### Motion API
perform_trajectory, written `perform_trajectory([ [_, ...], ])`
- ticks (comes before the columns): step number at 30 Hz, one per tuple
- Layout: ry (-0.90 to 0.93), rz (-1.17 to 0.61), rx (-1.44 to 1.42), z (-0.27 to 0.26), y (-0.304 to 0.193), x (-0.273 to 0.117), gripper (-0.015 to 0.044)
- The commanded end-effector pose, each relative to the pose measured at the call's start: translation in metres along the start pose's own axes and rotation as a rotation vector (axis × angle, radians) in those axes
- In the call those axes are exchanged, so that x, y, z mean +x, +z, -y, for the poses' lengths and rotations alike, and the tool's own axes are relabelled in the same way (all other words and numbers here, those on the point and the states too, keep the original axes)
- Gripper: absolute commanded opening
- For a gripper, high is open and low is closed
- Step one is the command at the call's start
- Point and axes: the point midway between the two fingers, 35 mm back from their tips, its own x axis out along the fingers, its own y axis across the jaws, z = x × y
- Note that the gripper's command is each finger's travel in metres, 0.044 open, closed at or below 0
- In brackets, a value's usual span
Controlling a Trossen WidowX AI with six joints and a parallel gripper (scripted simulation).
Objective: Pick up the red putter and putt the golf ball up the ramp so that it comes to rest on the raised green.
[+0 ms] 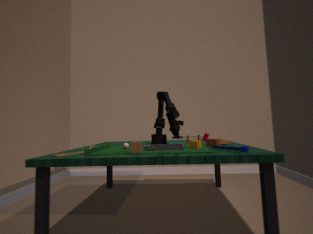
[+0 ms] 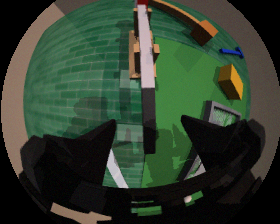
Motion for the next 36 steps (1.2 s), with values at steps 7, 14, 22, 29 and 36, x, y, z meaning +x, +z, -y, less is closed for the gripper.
perform_trajectory([
  [7,0.010,-0.008,0.010,-0.002,-0.006,0.017,0.0440],
  [14,0.010,-0.008,0.011,-0.003,-0.008,0.024,0.0440],
  [22,0.004,-0.001,0.001,-0.001,-0.006,0.021,0.0387],
  [29,0.004,-0.001,0.001,-0.001,-0.006,0.021,0.0204],
  [36,0.004,-0.001,0.001,-0.001,-0.006,0.021,0.0020],
])
